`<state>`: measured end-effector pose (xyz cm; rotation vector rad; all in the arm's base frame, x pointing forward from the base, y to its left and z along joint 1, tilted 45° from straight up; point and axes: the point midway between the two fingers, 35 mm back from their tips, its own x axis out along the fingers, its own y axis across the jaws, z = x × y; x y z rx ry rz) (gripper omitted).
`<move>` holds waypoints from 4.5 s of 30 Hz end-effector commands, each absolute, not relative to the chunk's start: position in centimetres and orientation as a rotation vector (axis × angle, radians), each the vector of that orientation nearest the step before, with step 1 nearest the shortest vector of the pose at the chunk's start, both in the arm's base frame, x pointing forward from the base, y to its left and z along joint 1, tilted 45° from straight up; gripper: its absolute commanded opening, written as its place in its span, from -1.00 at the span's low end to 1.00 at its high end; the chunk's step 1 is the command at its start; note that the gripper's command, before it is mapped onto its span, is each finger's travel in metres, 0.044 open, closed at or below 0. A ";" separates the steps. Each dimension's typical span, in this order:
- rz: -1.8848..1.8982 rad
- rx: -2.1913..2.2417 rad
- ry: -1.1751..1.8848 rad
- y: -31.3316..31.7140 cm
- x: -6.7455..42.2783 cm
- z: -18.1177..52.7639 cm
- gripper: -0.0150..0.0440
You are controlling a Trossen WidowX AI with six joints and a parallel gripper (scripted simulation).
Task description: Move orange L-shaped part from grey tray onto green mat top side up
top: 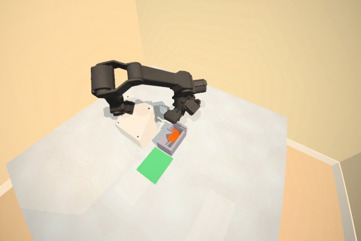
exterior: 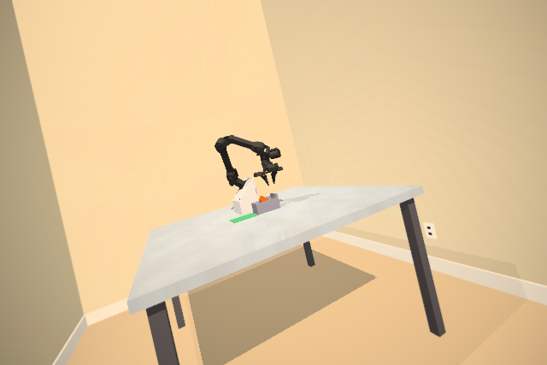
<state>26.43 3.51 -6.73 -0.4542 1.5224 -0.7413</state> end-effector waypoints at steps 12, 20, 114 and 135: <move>-1.372 0.285 0.986 0.0 26.5 -3.3 0.46; -1.647 0.711 0.564 -2.1 26.1 -1.4 0.46; -1.647 0.710 0.562 -5.4 25.6 -4.7 -0.49; -1.647 0.711 0.564 -3.1 26.0 -2.4 -0.49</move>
